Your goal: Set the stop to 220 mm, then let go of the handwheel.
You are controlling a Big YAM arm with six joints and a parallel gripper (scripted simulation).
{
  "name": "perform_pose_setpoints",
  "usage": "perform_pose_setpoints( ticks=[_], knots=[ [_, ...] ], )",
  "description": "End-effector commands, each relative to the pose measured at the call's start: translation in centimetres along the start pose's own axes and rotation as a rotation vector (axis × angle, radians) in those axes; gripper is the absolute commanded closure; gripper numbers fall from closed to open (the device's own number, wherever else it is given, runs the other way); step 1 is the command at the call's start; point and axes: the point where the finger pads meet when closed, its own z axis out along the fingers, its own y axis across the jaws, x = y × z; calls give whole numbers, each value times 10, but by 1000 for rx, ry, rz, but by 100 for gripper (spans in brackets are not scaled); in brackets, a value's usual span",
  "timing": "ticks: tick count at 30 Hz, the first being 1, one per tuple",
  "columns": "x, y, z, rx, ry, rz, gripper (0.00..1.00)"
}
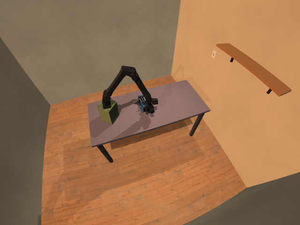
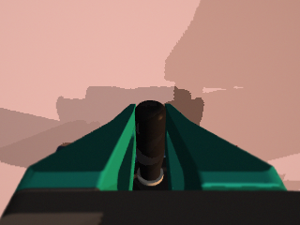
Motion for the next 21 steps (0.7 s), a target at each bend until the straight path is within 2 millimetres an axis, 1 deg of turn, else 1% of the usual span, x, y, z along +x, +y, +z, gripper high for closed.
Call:
perform_pose_setpoints(
  ticks=[1, 3, 10, 15, 16, 18, 21],
  knots=[
    [-7, -23, 14, 37, -2, 2, 94],
    [-6, -27, 14, 46, 1, 2, 94],
    [-6, -28, 13, 42, -1, 2, 94],
    [-6, -33, 11, 47, 1, 2, 94],
    [-5, -36, 11, 52, 3, 1, 94],
    [-8, -32, 4, 31, -4, 2, 94],
    [-7, -36, 3, 40, -1, 2, 94]
  ],
)
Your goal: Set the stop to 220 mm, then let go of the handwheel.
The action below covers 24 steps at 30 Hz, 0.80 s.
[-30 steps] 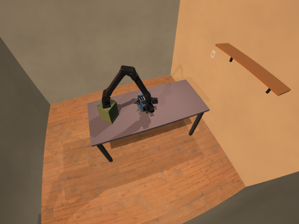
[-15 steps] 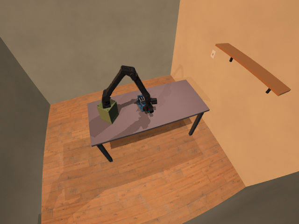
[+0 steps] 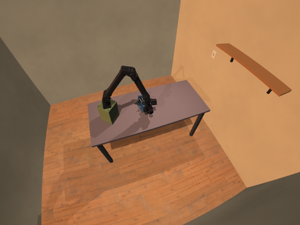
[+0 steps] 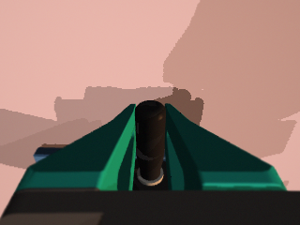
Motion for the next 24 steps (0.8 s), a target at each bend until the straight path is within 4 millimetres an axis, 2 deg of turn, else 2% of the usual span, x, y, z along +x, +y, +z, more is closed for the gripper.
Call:
perform_pose_setpoints(
  ticks=[1, 4, 7, 16, 20, 24],
  knots=[
    [-6, -23, 4, 39, -1, 1, 94],
    [-5, -26, 7, 46, 1, 1, 94],
    [-10, -14, -11, 5, -12, 2, 94],
    [-10, -24, -18, 6, -12, 2, 94],
    [-6, -36, -5, 41, -1, 1, 94],
    [-9, -29, -24, 16, -9, 2, 94]
  ],
)
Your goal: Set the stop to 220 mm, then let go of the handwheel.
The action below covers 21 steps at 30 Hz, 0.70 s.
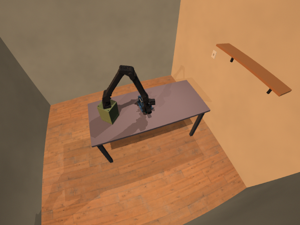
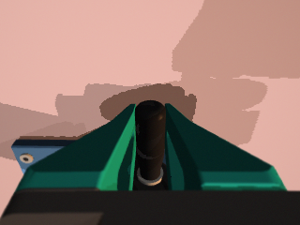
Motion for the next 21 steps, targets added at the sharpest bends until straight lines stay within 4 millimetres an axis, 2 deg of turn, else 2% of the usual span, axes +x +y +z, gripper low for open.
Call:
perform_pose_setpoints(
  ticks=[1, 10, 13, 14, 19, 21],
  knots=[
    [-9, -9, -16, 4, -11, 2, 94],
    [-9, -17, -32, 4, -11, 2, 94],
    [-9, -17, -31, 6, -10, 2, 94],
    [-7, -22, -26, 21, -5, 2, 94],
    [-10, -9, -42, -3, -13, 4, 94],
    [-10, -9, -42, -3, -13, 4, 94]
  ],
)
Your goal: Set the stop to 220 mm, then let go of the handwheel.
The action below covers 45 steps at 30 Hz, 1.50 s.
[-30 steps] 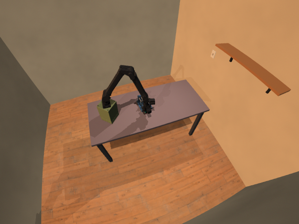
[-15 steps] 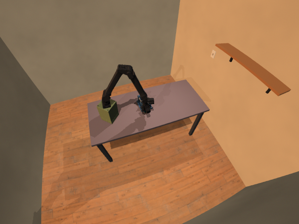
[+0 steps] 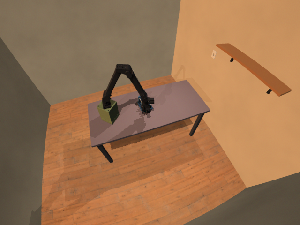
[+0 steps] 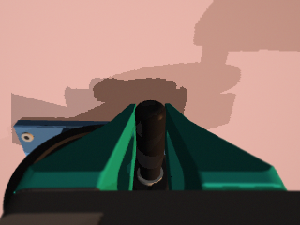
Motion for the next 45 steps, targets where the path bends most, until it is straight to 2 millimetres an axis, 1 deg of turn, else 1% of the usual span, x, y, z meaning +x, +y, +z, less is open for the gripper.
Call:
perform_pose_setpoints(
  ticks=[1, 2, 6, 10, 15, 17, 18, 19, 22, 24, 26, 29, 32, 39, 45],
  knots=[
    [-12, 7, -20, -6, -14, 9, 94],
    [-13, 11, -24, -12, -16, 12, 94],
    [-8, 10, -29, -5, -12, 11, 94],
    [-9, 11, -30, -7, -13, 13, 94],
    [-8, 28, -40, -26, -18, 9, 94],
    [-8, 28, -40, -26, -18, 9, 94],
    [-6, 18, -39, -9, -13, 9, 94],
    [-8, 28, -43, -24, -17, 9, 94],
    [-8, 33, -48, -28, -18, 8, 94],
    [-6, 26, -47, -14, -14, 8, 94],
    [-7, 25, -46, -14, -15, 9, 94],
    [-9, 35, -50, -28, -18, 9, 94],
    [-6, 40, -53, -29, -18, 5, 94],
    [-5, 47, -58, -32, -15, 3, 94],
    [-4, 48, -59, -32, -15, 2, 94]
  ],
)
